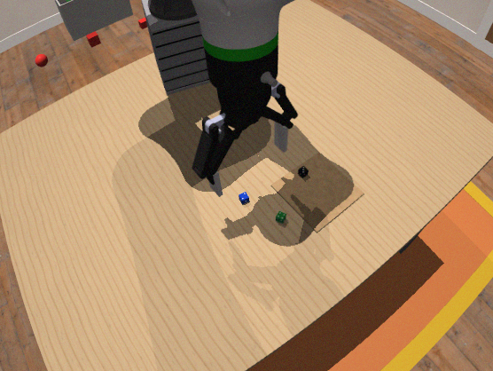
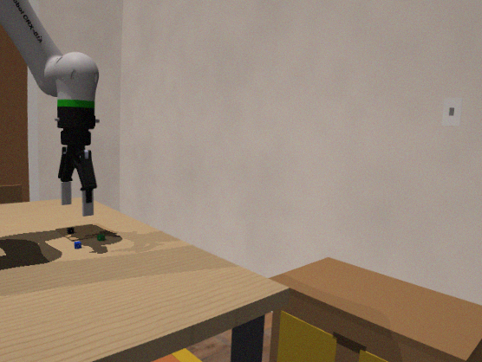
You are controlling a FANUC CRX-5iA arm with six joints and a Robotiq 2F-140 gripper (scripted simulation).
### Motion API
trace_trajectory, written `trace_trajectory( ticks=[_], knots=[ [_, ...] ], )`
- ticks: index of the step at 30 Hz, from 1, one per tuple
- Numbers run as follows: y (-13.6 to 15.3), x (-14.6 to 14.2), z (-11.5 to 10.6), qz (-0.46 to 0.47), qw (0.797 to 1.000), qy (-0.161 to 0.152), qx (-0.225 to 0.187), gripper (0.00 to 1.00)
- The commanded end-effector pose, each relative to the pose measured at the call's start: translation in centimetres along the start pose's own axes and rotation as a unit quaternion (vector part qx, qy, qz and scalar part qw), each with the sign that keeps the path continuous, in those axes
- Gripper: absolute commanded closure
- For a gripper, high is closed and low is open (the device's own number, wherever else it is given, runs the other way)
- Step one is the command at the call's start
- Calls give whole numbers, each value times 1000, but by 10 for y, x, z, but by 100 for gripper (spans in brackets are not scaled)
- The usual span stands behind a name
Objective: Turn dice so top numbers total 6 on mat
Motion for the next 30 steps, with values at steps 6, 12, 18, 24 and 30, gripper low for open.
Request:
trace_trajectory(
  ticks=[6, 12, 18, 24, 30],
  knots=[
    [-7, -13, 2, 104, 995, -8, 0, 0],
    [-7, -13, 2, 104, 995, -8, 0, 81],
    [-7, -13, 2, 104, 995, -8, 0, 81],
    [-7, -13, 2, 104, 995, -8, 0, 81],
    [-7, -13, 2, 104, 995, -8, 0, 81]
  ],
)
Point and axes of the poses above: the point where the finger pads meet when closed, its own z axis out along the fingers, its own x axis across the jaws, y = z × x, the point moved 8 cm from there along -z, back along the fingers, and after that the axes turned 8 degrees about -z, right-handed, at the moved point
